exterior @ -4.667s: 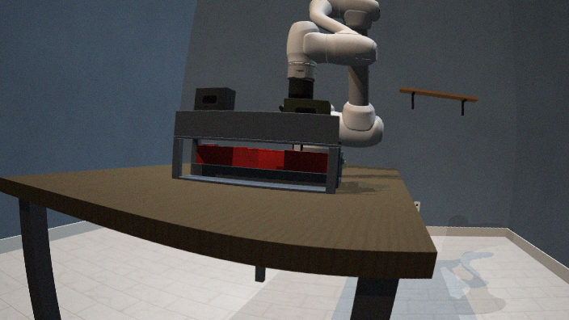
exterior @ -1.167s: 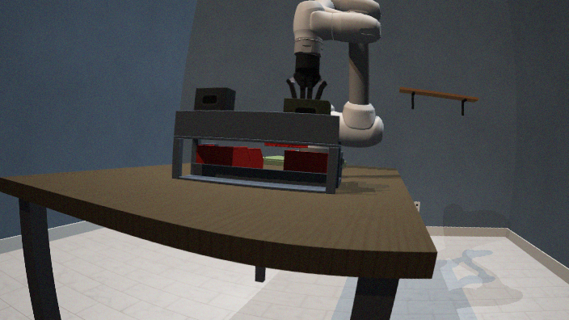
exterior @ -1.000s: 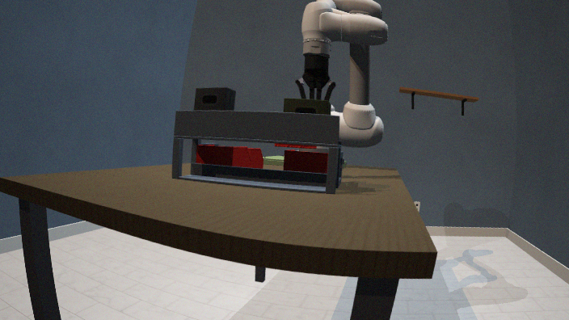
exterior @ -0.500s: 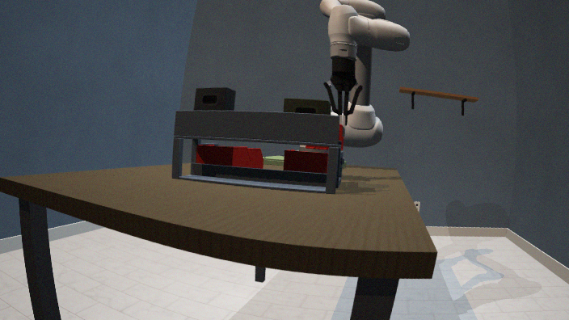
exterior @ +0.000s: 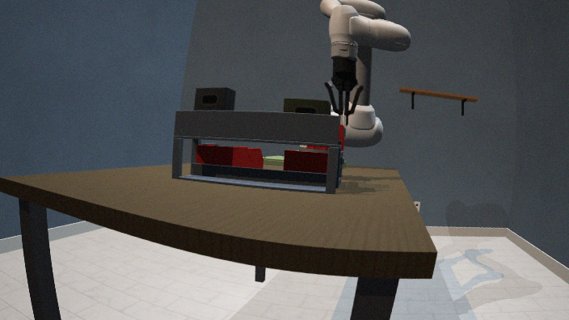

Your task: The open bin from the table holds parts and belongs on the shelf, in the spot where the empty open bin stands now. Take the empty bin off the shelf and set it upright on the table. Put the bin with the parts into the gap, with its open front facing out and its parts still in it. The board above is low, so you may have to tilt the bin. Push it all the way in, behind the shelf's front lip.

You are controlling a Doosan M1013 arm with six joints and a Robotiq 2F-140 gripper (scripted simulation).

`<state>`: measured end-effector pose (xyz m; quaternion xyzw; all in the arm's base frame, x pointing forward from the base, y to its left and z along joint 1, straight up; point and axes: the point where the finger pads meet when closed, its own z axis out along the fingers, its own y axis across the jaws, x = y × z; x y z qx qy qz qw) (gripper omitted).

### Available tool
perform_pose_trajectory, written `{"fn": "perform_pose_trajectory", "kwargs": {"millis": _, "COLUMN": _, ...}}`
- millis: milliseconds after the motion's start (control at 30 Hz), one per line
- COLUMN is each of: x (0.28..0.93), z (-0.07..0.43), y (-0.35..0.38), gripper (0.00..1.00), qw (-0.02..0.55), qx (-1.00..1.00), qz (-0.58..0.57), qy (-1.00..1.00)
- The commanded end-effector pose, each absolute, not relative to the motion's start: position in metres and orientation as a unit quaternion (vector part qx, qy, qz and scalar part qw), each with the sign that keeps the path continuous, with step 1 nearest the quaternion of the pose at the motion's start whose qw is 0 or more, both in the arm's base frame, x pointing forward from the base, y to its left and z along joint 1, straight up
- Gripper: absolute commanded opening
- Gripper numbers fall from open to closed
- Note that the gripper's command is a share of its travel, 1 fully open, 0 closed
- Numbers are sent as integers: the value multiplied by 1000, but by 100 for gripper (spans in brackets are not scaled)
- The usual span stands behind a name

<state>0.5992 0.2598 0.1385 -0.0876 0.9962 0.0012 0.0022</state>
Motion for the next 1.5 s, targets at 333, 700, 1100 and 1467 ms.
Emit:
{"fn": "perform_pose_trajectory", "kwargs": {"millis": 333, "x": 599, "z": 128, "y": 260, "gripper": 10, "qw": 2, "qx": -88, "qz": 1, "qy": 996}}
{"fn": "perform_pose_trajectory", "kwargs": {"millis": 700, "x": 599, "z": 104, "y": 260, "gripper": 10, "qw": 2, "qx": -88, "qz": 1, "qy": 996}}
{"fn": "perform_pose_trajectory", "kwargs": {"millis": 1100, "x": 600, "z": 71, "y": 260, "gripper": 10, "qw": 2, "qx": -88, "qz": 1, "qy": 996}}
{"fn": "perform_pose_trajectory", "kwargs": {"millis": 1467, "x": 600, "z": 61, "y": 260, "gripper": 10, "qw": 2, "qx": -88, "qz": 1, "qy": 996}}
